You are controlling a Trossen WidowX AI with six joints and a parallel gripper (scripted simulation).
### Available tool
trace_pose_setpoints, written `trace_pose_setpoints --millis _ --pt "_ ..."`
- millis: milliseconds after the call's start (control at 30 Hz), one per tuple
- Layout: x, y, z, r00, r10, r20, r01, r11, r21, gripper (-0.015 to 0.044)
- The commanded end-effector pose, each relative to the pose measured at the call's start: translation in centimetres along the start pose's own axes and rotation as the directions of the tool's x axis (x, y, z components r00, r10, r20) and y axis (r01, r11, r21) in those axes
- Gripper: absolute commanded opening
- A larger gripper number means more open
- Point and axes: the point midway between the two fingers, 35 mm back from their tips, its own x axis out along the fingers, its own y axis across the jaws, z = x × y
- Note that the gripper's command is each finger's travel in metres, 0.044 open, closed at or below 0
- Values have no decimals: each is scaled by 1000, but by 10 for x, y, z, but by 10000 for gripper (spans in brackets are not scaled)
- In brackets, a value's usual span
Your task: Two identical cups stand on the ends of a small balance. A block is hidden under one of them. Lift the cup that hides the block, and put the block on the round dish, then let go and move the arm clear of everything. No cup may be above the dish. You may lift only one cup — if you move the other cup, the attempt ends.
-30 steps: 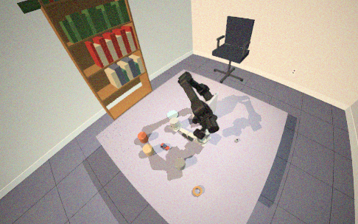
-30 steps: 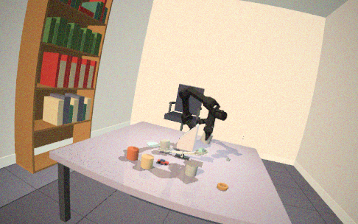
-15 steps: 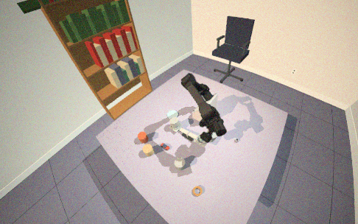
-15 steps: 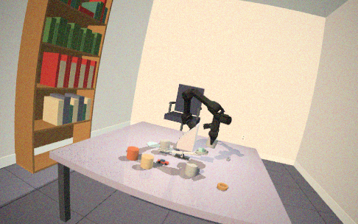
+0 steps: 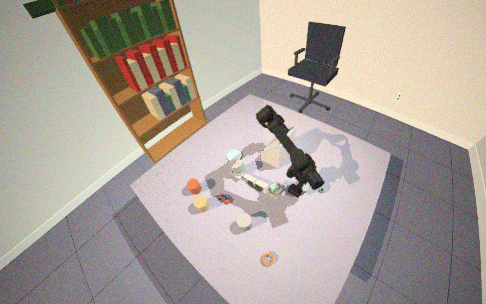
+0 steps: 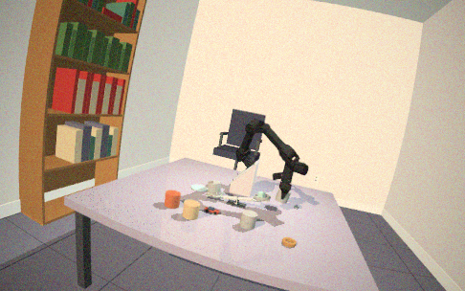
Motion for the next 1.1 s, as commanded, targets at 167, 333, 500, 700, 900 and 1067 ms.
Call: trace_pose_setpoints --millis 167,333,500,700,900,1067 --pt "38 -4 2 1000 -5 13 5 1000 -8 0" --pt "39 -4 2 1000 -5 13 5 1000 -8 0" --pt "46 -4 2 1000 -5 13 5 1000 -8 0" --pt "57 -4 2 1000 -5 13 5 1000 -8 0" --pt "51 -2 2 1000 -7 6 7 1000 0 105" --pt "51 -2 2 1000 -7 6 7 1000 0 236"
